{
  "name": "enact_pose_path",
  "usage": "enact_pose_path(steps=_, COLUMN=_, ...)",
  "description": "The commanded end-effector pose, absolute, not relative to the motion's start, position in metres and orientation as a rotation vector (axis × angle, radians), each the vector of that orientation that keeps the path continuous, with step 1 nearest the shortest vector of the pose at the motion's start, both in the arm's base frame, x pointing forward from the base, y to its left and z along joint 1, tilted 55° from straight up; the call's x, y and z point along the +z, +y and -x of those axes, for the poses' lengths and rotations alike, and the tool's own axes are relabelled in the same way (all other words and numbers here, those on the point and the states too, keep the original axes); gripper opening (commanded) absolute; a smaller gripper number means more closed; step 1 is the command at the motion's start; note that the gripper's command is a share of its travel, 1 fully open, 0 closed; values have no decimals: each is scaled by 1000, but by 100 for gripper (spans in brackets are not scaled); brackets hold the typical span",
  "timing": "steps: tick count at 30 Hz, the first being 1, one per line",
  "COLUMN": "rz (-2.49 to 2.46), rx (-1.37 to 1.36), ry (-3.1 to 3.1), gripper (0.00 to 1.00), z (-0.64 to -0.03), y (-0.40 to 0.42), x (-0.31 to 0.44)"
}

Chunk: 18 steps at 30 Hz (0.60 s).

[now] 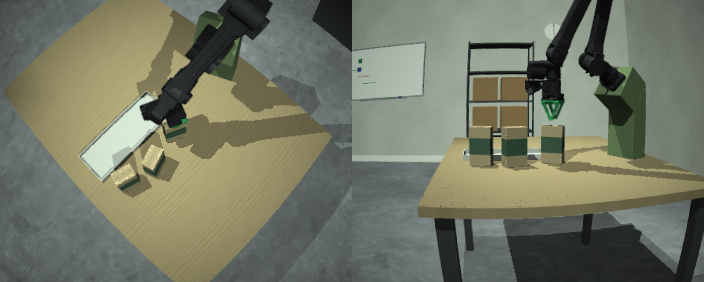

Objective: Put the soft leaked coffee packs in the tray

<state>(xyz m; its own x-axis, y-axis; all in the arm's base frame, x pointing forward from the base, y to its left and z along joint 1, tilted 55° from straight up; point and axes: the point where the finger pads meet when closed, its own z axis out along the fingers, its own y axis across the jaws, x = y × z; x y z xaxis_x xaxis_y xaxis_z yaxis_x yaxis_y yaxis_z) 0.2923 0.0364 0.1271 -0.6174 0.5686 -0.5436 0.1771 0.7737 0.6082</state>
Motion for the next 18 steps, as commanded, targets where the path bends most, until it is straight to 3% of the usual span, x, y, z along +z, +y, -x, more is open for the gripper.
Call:
enact_pose_path(steps=1, rz=-574, rx=679, ry=2205, gripper=78, z=-300, y=42, x=117)
enact_pose_path(steps=18, rz=-576, rx=679, ry=2212, gripper=78, z=-299, y=42, x=116)
